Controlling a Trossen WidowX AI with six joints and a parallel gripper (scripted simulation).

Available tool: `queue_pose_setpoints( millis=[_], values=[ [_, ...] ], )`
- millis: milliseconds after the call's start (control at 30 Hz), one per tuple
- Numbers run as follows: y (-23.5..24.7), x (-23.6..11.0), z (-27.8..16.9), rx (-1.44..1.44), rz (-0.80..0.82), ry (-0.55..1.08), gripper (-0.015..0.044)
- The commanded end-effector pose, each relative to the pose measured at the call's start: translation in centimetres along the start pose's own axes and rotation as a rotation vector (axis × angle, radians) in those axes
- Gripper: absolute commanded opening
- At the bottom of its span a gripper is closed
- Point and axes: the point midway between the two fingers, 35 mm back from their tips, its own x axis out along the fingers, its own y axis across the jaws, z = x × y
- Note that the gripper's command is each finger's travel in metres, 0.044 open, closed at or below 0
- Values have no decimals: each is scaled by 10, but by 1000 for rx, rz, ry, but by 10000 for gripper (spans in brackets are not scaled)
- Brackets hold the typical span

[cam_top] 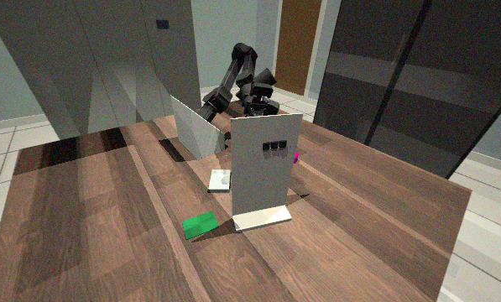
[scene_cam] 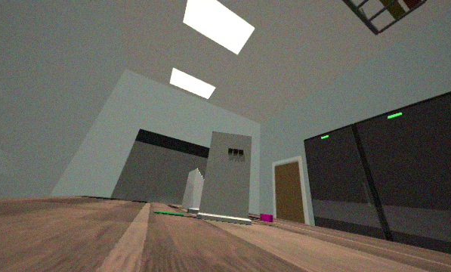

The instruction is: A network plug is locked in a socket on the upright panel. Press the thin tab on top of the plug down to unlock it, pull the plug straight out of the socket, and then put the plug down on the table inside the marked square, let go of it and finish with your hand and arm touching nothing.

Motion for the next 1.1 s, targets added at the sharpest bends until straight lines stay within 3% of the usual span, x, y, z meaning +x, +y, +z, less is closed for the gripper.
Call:
queue_pose_setpoints(
  millis=[0, 500, 1067],
  values=[
    [20, -2, 7, -59, 79, -75, 0],
    [89, -24, 35, -253, 337, -398, 0],
    [152, -78, 56, -413, 548, -819, 0]
  ],
)
